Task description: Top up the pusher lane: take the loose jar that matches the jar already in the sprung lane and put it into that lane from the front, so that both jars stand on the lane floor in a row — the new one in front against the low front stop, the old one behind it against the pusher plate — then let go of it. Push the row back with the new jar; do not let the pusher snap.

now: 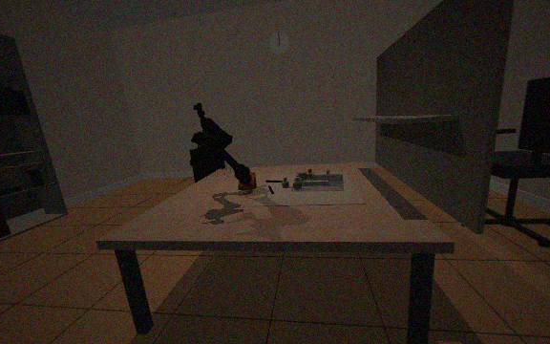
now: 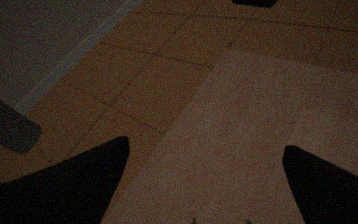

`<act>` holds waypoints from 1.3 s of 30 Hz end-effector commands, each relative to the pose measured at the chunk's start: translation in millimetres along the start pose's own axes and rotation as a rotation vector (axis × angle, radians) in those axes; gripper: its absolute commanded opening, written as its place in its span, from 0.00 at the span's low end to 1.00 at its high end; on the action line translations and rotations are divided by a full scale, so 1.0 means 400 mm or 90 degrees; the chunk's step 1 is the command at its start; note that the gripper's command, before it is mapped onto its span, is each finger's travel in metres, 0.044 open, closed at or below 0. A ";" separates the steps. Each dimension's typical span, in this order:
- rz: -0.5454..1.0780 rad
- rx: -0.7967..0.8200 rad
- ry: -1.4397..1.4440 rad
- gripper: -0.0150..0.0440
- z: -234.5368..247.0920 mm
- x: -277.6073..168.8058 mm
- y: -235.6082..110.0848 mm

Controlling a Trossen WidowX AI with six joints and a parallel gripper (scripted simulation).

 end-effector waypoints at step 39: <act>0.656 0.594 -0.787 1.00 -0.121 -0.653 -0.547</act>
Point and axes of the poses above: the point midway between the two fingers, 35 mm back from their tips, its own y axis out along the fingers, its own z axis across the jaws, x = y × z, the point moved 10 cm from there along -y, back along the fingers, and after that the axes turned 13 degrees about y, right-handed, at the moved point
